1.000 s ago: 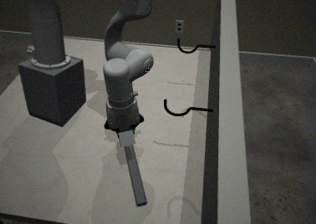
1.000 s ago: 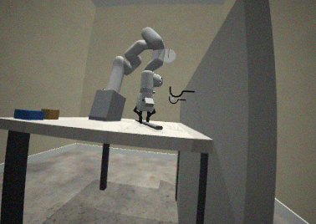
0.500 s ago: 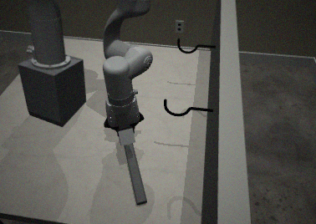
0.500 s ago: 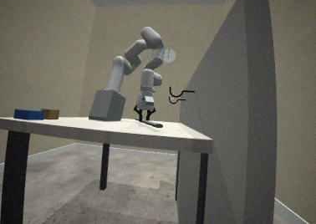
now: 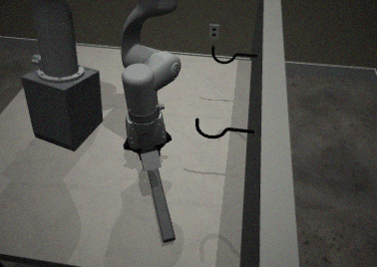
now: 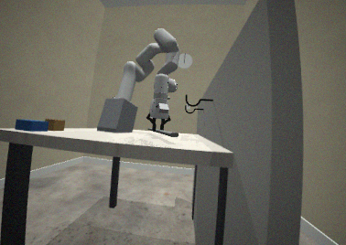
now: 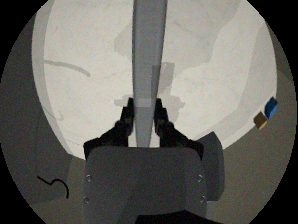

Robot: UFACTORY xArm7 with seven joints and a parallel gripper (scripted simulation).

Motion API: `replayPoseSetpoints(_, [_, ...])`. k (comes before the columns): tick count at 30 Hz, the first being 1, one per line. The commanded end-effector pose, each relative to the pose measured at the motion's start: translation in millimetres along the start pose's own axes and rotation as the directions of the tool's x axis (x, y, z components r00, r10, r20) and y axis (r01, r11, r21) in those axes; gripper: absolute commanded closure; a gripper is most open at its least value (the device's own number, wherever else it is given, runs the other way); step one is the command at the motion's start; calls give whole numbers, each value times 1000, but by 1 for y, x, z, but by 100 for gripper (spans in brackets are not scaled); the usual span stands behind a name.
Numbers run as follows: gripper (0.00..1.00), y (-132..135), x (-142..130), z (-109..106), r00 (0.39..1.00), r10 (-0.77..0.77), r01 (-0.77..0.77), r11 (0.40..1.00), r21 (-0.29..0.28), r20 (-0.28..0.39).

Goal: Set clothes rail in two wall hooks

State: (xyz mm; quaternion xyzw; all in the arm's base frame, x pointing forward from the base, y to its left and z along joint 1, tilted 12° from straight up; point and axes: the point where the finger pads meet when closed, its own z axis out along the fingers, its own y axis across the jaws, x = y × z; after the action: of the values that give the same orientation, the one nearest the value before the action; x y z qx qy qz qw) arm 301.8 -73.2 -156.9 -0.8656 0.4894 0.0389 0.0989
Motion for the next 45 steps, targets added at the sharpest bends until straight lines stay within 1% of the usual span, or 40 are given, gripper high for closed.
replayPoseSetpoints(1, [100, 0, 1, -3, 1000, 0, 0, 1000, 1, -2])
replayPoseSetpoints(45, [100, -1, 1, -30, 1000, 1, -1, 1000, 1, -2])
